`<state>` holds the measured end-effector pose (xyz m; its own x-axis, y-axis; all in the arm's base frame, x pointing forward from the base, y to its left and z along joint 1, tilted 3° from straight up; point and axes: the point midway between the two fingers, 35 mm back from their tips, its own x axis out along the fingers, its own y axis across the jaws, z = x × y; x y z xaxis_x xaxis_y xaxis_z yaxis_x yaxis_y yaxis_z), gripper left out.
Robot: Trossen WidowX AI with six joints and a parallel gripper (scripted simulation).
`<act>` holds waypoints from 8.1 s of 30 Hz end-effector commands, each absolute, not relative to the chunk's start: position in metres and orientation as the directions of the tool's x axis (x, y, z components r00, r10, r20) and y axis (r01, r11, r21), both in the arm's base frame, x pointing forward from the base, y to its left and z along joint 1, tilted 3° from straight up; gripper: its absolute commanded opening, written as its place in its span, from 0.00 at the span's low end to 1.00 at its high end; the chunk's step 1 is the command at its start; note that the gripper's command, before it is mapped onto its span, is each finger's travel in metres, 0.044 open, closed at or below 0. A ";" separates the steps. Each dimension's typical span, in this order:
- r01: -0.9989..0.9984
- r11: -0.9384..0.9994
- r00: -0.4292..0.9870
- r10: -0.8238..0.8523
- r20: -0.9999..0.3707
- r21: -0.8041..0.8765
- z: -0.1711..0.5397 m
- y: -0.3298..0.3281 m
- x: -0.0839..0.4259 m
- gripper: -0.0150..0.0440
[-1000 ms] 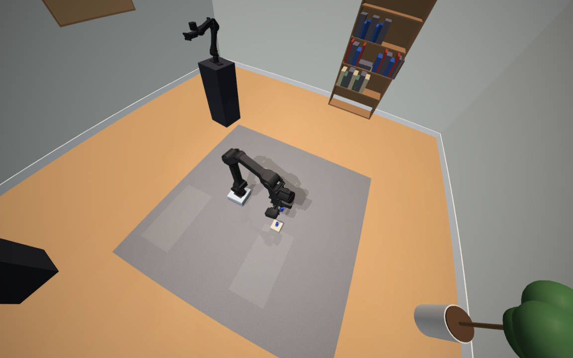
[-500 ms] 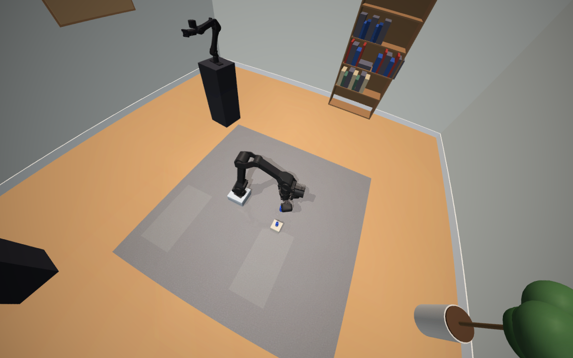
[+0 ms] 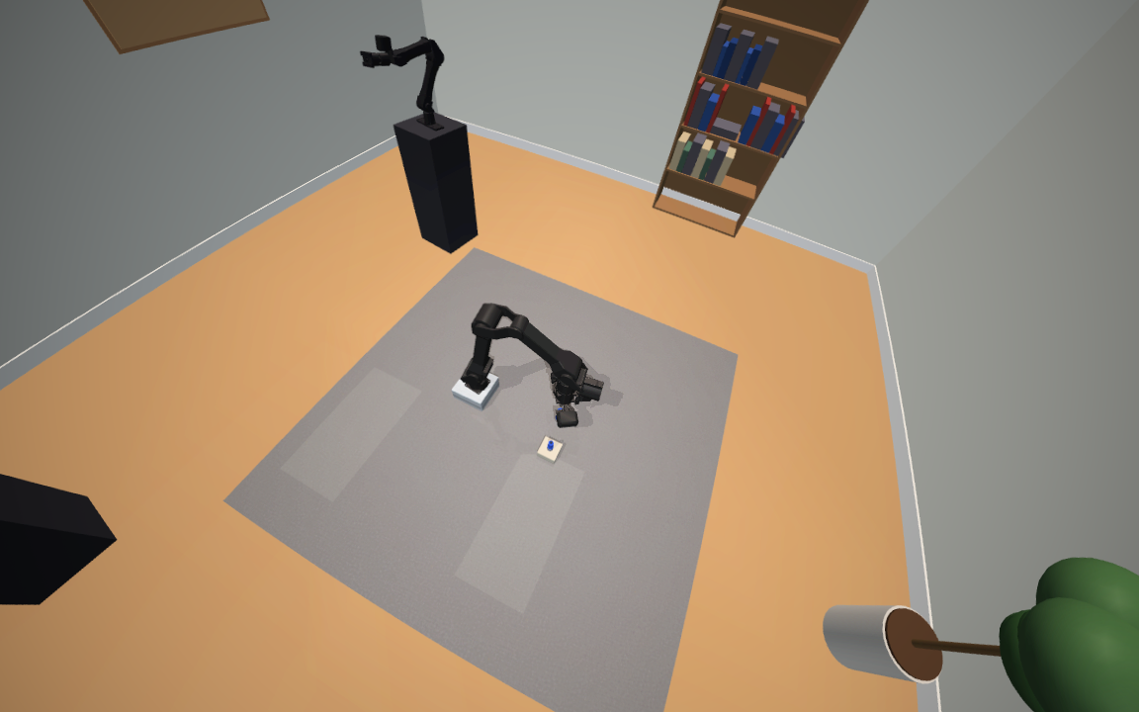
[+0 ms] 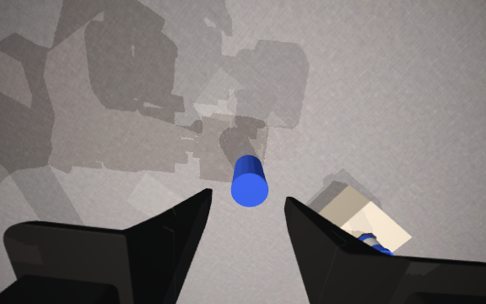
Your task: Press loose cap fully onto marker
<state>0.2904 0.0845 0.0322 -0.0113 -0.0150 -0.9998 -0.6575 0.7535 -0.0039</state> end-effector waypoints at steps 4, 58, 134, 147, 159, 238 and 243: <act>-0.660 0.752 -0.014 -0.019 -1.000 -0.005 0.020 0.084 0.290 0.67; -0.660 0.752 -0.014 -0.019 -1.000 -0.005 0.029 0.084 0.291 0.25; -0.659 0.752 -0.011 -0.029 -1.000 -0.014 0.047 -0.038 0.331 0.25; -0.659 0.752 -0.011 -0.029 -1.000 -0.014 0.035 -0.038 0.330 0.25; -0.657 0.753 -0.012 -0.026 -1.000 -0.012 0.036 -0.037 0.330 0.74; -0.142 0.989 0.000 -0.031 -1.000 -0.030 0.065 -0.034 0.330 0.25; -0.142 0.989 0.002 -0.030 -1.000 -0.030 0.096 -0.034 0.334 0.25</act>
<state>0.3280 -0.0338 0.0722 -0.0195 -0.0269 -0.9994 -0.1428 0.9895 -0.0238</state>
